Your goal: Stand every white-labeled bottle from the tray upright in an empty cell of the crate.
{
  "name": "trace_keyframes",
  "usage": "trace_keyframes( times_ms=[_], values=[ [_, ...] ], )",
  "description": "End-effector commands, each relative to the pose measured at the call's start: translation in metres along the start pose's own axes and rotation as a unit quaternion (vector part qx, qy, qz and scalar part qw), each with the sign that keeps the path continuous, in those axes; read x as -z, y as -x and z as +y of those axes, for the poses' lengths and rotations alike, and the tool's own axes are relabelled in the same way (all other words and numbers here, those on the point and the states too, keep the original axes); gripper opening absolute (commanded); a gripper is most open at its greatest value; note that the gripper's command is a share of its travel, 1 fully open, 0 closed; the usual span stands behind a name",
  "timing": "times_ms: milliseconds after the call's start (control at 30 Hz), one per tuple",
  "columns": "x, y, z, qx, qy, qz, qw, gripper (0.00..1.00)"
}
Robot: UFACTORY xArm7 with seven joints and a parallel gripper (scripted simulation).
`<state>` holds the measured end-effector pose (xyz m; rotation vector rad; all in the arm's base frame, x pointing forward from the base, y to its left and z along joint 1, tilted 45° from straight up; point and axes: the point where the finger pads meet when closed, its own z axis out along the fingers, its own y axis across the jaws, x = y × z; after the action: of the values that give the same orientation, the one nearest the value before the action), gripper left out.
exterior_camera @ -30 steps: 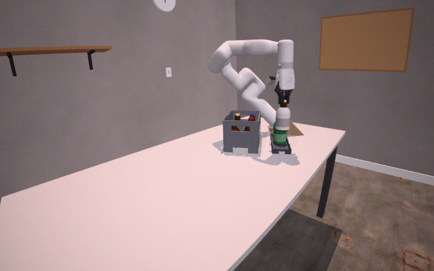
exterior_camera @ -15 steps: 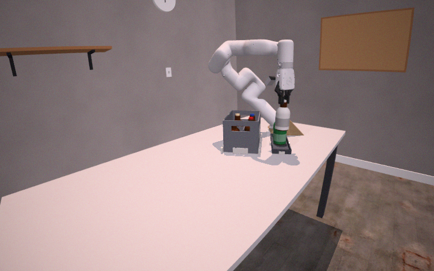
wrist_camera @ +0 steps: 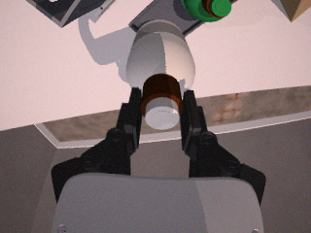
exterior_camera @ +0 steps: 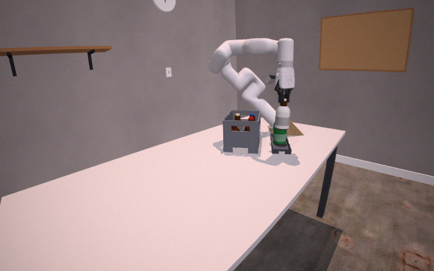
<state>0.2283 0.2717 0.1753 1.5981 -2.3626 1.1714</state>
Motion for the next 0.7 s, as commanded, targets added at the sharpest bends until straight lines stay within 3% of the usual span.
trace_keyframes(
  times_ms=[0,667],
  values=[
    [0.007,0.001,0.0,0.0,0.0,-0.003,1.0,0.0],
    [0.026,0.001,0.0,0.0,0.0,-0.003,1.0,0.0]
  ],
)
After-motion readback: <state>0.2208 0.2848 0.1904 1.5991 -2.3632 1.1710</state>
